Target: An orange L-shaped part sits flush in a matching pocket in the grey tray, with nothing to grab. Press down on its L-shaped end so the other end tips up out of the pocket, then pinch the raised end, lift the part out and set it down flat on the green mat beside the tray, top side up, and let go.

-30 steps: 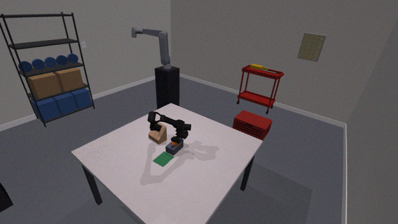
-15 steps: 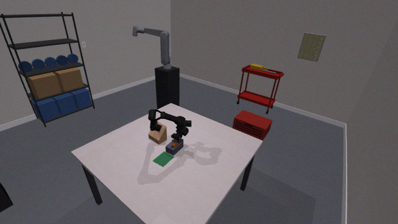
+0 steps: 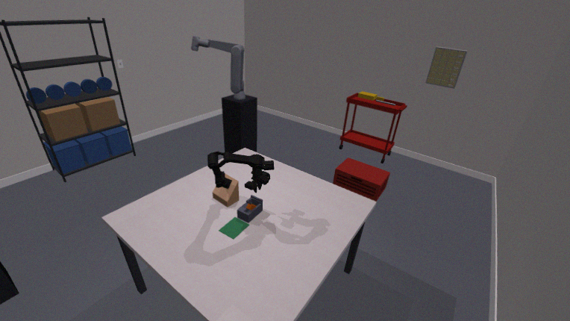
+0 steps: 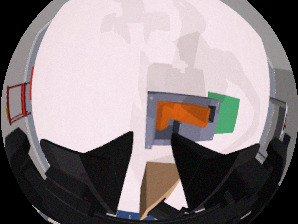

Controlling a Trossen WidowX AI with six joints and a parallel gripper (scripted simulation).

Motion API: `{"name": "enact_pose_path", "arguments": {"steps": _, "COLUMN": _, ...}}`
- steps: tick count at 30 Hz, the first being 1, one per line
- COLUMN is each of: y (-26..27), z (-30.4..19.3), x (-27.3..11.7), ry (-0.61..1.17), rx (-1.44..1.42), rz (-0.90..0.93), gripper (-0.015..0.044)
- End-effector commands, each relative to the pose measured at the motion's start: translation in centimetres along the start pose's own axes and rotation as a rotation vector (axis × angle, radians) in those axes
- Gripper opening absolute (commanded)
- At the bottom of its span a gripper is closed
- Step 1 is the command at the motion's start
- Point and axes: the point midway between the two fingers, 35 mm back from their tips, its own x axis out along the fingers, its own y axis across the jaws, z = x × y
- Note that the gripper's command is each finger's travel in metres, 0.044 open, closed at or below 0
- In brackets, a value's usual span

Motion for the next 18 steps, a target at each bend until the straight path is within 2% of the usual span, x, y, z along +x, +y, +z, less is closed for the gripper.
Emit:
{"name": "enact_pose_path", "arguments": {"steps": 1, "y": -0.03, "z": -0.09, "x": 0.10, "ry": 0.001, "rx": -0.005, "rz": -0.002, "gripper": 0.0180}}
{"name": "enact_pose_path", "arguments": {"steps": 17, "y": -0.03, "z": -0.09, "x": 0.10, "ry": 0.001, "rx": -0.005, "rz": -0.002, "gripper": 0.0180}}
{"name": "enact_pose_path", "arguments": {"steps": 18, "y": -0.12, "z": -0.07, "x": 0.09, "ry": 0.001, "rx": 0.014, "rz": -0.002, "gripper": 0.0206}}
